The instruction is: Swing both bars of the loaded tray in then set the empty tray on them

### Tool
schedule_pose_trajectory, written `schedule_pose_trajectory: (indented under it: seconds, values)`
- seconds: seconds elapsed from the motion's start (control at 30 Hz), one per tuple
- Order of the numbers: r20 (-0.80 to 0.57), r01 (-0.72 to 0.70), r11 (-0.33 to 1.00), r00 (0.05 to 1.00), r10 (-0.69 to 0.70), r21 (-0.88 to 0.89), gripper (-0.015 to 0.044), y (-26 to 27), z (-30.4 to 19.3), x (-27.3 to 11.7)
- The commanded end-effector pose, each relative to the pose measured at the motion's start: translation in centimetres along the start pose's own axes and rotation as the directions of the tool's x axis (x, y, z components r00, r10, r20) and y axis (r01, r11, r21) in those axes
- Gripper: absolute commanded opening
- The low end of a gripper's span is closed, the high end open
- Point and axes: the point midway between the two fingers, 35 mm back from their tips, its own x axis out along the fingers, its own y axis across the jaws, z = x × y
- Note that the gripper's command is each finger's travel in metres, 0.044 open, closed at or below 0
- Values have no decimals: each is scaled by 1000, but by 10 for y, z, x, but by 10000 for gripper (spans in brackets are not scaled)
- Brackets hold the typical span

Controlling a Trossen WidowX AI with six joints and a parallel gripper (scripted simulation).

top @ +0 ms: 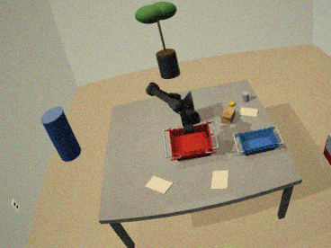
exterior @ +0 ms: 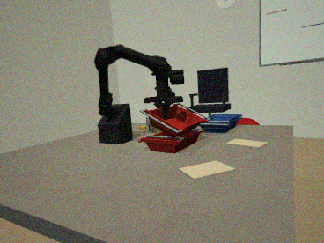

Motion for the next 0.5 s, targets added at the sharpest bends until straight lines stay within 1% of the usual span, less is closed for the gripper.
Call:
schedule_pose_trajectory:
  seconds: [0.0, 0.47]
  values:
    - [0, 16, 1000, 1000, -16, -4, 0, -1, 1, 3]
    - [-1, 15, 1000, 1000, -15, -5, 0, 7, 1, 12]
